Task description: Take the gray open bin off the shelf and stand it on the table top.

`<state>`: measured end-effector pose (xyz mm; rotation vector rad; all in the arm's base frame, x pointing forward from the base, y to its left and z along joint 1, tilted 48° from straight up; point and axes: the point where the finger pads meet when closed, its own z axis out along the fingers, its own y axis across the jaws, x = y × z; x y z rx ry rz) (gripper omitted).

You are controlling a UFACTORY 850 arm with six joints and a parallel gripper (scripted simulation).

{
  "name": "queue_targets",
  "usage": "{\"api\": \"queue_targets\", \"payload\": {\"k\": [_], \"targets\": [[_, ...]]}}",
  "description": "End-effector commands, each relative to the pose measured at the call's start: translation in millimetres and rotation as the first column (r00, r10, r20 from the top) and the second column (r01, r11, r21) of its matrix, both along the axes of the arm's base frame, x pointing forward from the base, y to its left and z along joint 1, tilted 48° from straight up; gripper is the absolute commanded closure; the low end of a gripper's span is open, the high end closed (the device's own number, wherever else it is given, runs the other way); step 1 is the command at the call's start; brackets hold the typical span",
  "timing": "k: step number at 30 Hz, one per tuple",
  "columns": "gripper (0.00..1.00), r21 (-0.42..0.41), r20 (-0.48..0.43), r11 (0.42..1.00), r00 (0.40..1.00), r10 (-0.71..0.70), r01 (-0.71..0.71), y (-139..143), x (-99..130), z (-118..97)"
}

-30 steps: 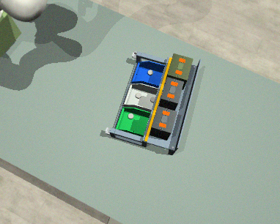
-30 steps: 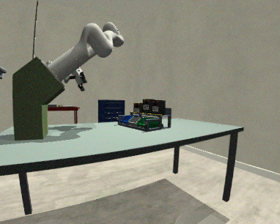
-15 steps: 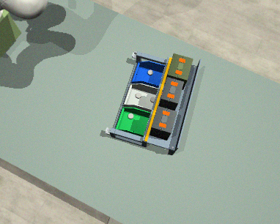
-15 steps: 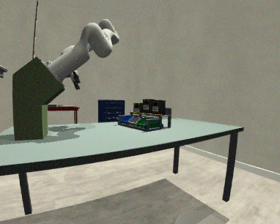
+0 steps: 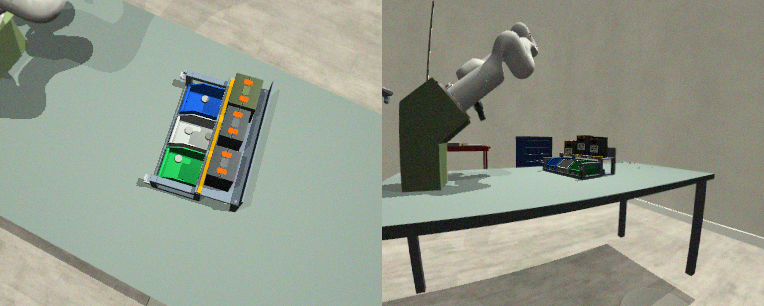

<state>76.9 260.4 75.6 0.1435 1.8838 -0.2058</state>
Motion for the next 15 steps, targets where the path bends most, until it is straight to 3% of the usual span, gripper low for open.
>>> {"api": "queue_targets", "payload": {"k": [1, 10, 15], "targets": [[0.00, 0.074, 0.030, 0.997, 0.999, 0.027, -0.030, 4.0, -11.6, -8.9], [0.00, 0.074, 0.030, 0.997, 0.999, 0.027, -0.030, 4.0, -11.6, -8.9], [0.00, 0.301, 0.109, 0.946, 0.990, 0.094, -0.123, 16.0, -48.8, -39.7]]}}
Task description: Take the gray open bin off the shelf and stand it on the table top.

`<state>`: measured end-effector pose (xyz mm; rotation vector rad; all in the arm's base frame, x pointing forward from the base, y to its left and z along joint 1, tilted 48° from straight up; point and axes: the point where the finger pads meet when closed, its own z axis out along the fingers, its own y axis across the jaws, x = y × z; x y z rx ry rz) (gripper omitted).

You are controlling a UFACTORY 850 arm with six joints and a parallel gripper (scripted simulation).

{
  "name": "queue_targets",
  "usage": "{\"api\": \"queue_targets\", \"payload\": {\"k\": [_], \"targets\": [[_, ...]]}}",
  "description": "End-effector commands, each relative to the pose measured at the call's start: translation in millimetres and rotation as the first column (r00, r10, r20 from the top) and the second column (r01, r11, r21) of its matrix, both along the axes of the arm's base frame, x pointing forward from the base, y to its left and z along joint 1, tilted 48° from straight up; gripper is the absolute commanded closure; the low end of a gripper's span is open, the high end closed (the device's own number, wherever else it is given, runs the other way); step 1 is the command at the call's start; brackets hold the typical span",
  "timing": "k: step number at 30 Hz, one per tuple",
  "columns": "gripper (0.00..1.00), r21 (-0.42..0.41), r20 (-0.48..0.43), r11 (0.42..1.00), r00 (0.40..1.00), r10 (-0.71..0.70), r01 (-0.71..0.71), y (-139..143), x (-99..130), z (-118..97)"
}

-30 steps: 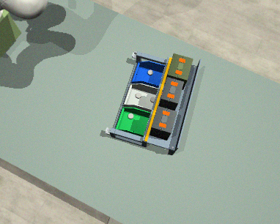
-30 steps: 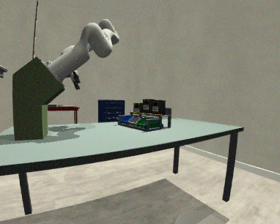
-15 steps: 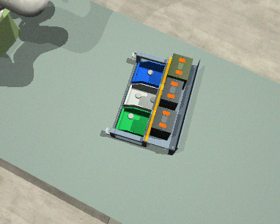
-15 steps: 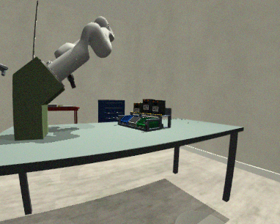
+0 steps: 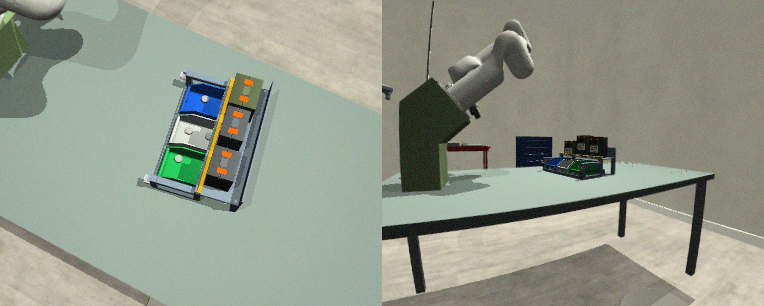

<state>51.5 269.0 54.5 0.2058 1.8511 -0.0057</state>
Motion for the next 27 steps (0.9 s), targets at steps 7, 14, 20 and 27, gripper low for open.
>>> {"api": "queue_targets", "payload": {"k": [7, 14, 20, 27], "targets": [[0.00, 0.143, 0.047, 0.988, 0.998, 0.050, -0.057, 7.4, -23.3, -18.7], [0.00, 0.234, 0.079, 0.968, 0.994, 0.077, -0.094, 12.3, -38.1, -30.9], [0.00, 0.364, 0.130, 0.919, 0.985, 0.113, -0.153, 19.4, -60.6, -49.5], [0.00, 0.364, 0.130, 0.919, 0.985, 0.113, -0.153, 19.4, -60.6, -49.5]]}}
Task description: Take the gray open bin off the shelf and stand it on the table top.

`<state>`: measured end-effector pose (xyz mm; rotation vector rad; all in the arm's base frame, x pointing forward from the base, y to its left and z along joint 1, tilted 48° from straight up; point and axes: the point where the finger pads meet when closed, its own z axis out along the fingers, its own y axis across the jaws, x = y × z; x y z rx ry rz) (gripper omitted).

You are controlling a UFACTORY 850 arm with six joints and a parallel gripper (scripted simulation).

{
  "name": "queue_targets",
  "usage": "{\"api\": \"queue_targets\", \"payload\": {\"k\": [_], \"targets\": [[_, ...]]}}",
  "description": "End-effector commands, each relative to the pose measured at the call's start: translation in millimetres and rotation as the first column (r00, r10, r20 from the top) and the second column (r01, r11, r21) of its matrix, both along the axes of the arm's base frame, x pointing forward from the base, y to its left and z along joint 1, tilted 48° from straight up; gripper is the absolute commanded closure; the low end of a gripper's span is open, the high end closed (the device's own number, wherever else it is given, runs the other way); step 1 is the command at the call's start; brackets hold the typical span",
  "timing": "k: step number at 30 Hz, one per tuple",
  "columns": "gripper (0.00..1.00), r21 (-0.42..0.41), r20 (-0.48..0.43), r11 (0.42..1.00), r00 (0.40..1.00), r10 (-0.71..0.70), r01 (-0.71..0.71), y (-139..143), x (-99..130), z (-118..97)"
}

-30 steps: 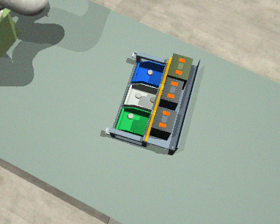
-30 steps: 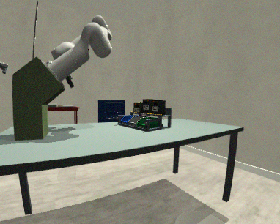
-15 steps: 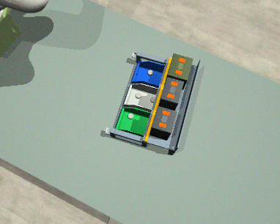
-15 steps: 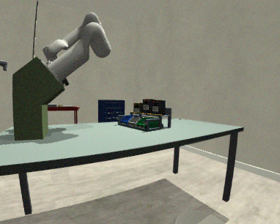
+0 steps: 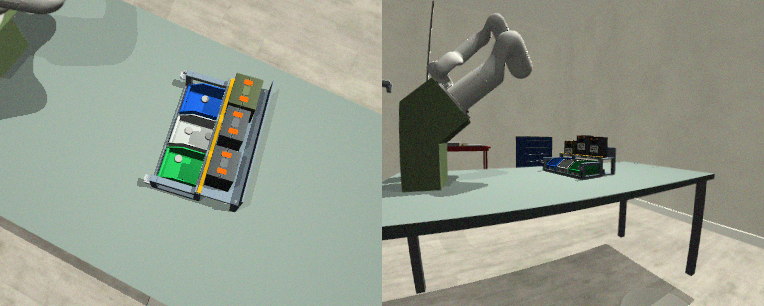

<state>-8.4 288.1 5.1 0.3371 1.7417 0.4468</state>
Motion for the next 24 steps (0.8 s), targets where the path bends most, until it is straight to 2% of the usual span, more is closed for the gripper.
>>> {"api": "queue_targets", "payload": {"k": [1, 2, 7, 19, 24], "targets": [[0.00, 0.001, -0.001, 1.000, 1.000, 0.001, -0.001, 0.3, -0.7, -0.1], [0.00, 0.001, -0.001, 1.000, 1.000, 0.001, -0.001, 0.3, -0.7, -0.1], [0.00, 0.233, 0.073, 0.968, 0.994, 0.077, -0.092, 12.3, -38.0, -30.9], [0.00, 0.233, 0.073, 0.968, 0.994, 0.077, -0.092, 12.3, -38.0, -30.9], [0.00, 0.284, 0.092, 0.952, 0.992, 0.092, -0.114, 25.3, -79.1, -64.8]]}}
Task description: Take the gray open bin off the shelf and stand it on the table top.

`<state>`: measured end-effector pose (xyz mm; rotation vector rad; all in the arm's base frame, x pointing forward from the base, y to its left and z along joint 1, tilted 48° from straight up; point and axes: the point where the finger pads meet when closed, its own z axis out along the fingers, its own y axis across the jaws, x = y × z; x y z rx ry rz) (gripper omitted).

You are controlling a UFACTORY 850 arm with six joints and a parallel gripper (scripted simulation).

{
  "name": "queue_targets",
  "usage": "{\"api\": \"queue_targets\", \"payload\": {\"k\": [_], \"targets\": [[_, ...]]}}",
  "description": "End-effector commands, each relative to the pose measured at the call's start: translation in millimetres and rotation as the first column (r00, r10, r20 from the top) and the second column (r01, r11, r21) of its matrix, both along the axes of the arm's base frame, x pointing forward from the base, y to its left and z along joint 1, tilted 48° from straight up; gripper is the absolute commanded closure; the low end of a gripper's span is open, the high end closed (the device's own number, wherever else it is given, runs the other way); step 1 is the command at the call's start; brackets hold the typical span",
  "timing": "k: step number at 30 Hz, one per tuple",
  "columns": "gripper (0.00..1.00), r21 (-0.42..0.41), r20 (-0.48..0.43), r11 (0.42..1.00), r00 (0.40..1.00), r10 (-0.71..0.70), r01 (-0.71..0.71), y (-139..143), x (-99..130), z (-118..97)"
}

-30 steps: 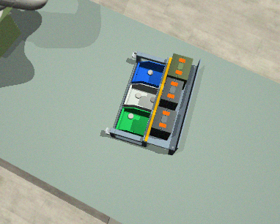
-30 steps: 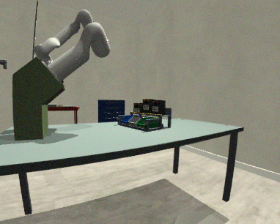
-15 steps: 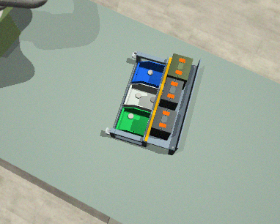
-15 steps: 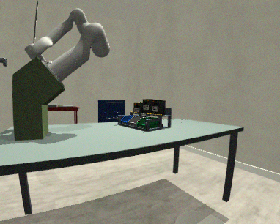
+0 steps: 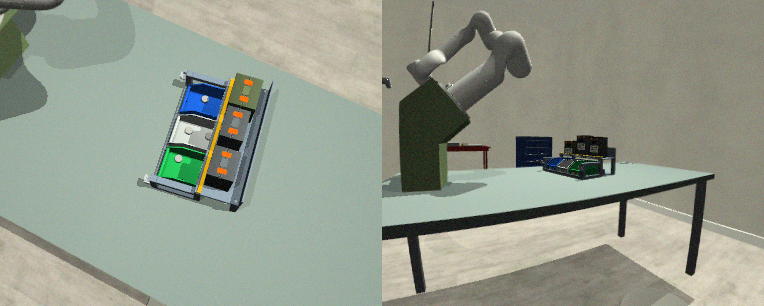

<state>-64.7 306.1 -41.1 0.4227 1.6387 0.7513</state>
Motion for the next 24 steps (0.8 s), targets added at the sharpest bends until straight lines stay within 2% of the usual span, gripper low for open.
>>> {"api": "queue_targets", "payload": {"k": [1, 12, 17, 24], "targets": [[0.00, 0.030, 0.009, 0.999, 1.000, 0.010, -0.010, 7.3, -22.8, -18.6], [0.00, 0.030, 0.009, 0.999, 1.000, 0.010, -0.010, 7.3, -22.8, -18.6], [0.00, 0.030, 0.009, 0.999, 1.000, 0.010, -0.010, 10.6, -33.5, -27.4], [0.00, 0.030, 0.009, 0.999, 1.000, 0.010, -0.010, 10.6, -33.5, -27.4]]}}
